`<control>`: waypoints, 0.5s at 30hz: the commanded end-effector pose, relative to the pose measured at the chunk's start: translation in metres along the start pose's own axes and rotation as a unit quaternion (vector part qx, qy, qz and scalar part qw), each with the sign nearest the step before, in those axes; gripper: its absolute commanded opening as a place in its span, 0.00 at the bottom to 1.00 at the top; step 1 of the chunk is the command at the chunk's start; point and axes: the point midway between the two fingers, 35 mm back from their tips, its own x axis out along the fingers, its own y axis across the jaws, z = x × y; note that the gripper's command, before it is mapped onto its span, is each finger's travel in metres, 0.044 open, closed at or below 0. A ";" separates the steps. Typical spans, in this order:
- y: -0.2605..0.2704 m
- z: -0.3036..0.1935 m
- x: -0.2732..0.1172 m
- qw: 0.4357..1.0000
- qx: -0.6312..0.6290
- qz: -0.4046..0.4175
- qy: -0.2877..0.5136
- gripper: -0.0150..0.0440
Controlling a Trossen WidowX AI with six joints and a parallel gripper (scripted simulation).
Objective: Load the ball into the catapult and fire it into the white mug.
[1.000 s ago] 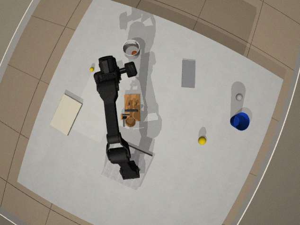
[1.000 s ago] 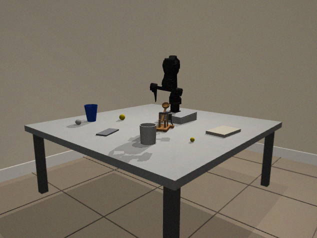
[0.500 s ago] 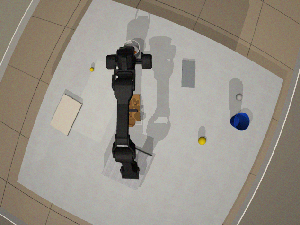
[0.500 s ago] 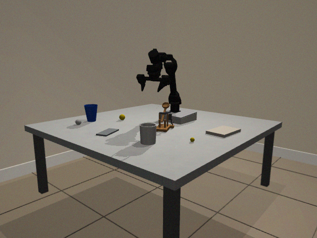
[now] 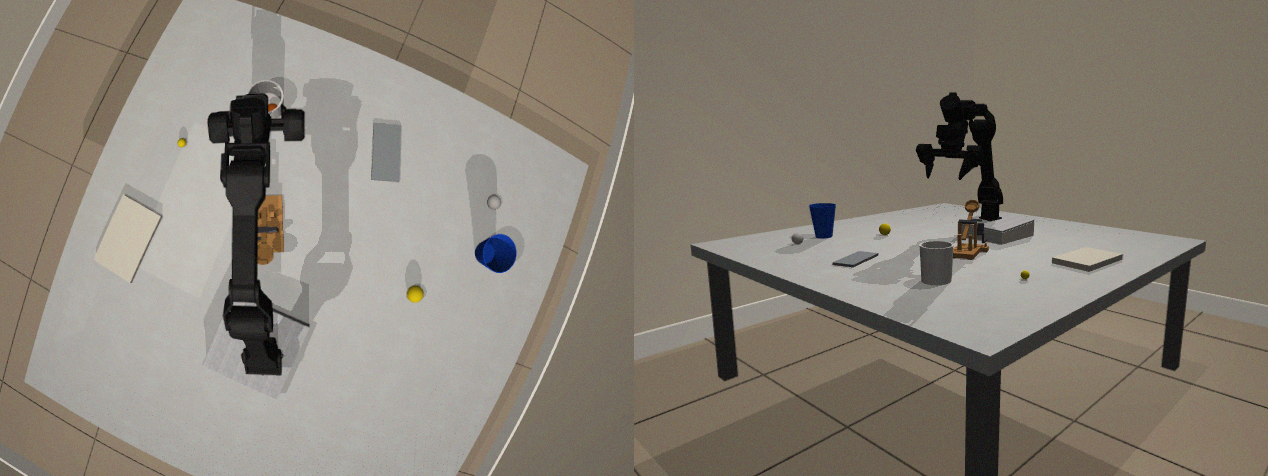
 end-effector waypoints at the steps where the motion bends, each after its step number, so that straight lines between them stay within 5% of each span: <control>1: 0.001 0.002 0.000 1.000 0.002 0.002 -0.003 1.00; 15: 0.000 0.000 0.000 1.000 0.000 0.000 0.000 1.00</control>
